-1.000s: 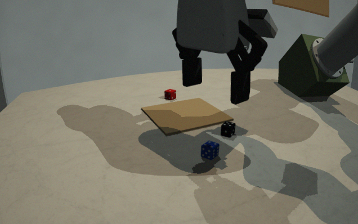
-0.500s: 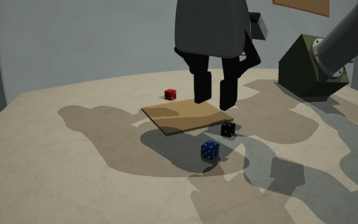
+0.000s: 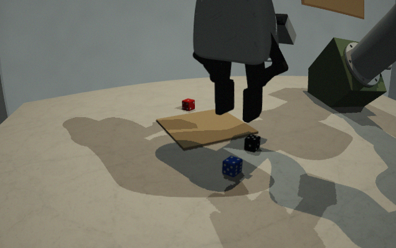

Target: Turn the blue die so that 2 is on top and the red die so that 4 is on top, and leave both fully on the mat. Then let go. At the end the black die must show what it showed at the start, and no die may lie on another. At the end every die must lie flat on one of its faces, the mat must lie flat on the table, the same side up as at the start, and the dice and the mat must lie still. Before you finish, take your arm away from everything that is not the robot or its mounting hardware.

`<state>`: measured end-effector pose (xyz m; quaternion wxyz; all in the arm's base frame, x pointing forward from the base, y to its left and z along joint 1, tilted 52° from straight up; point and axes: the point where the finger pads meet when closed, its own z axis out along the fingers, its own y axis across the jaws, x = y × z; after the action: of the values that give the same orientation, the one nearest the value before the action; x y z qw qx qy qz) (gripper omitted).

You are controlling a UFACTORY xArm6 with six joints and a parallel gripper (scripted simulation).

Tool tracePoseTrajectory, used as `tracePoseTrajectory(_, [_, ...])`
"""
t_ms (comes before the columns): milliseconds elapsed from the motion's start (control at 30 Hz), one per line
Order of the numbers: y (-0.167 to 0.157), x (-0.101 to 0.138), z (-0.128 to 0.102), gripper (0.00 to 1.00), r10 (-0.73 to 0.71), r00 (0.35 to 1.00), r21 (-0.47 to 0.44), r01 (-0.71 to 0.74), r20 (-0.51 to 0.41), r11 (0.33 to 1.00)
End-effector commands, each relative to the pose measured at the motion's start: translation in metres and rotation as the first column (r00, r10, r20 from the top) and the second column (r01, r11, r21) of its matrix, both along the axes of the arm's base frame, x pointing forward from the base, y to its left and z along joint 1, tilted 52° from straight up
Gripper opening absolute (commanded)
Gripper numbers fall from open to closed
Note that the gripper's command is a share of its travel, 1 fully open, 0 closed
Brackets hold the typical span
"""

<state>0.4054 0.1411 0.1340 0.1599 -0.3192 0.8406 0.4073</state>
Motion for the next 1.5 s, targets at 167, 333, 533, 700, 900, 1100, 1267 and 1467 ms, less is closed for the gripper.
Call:
tracePoseTrajectory(167, [-0.001,0.001,0.001,0.36,-0.001,1.0,0.0,0.001,0.002,1.0])
tracePoseTrajectory(333, [-0.001,0.001,0.001,0.36,-0.001,1.0,0.0,0.001,0.002,1.0])
tracePoseTrajectory(533, [-0.001,0.001,0.001,0.36,-0.001,1.0,0.0,0.001,0.003,1.0])
tracePoseTrajectory(700, [0.0,0.001,0.0,0.36,0.0,1.0,0.0,0.0,0.005,1.0])
tracePoseTrajectory(900, [0.002,0.001,-0.001,0.36,0.005,1.0,0.0,-0.005,0.011,1.0])
tracePoseTrajectory(1100, [0.004,0.001,-0.003,0.36,0.008,1.0,0.0,-0.008,0.015,1.0])
tracePoseTrajectory(1267, [0.011,0.001,-0.009,0.36,0.008,1.0,0.0,-0.008,0.015,1.0])
tracePoseTrajectory(1467, [0.019,0.001,-0.015,0.36,0.008,1.0,0.0,-0.008,0.015,1.0])
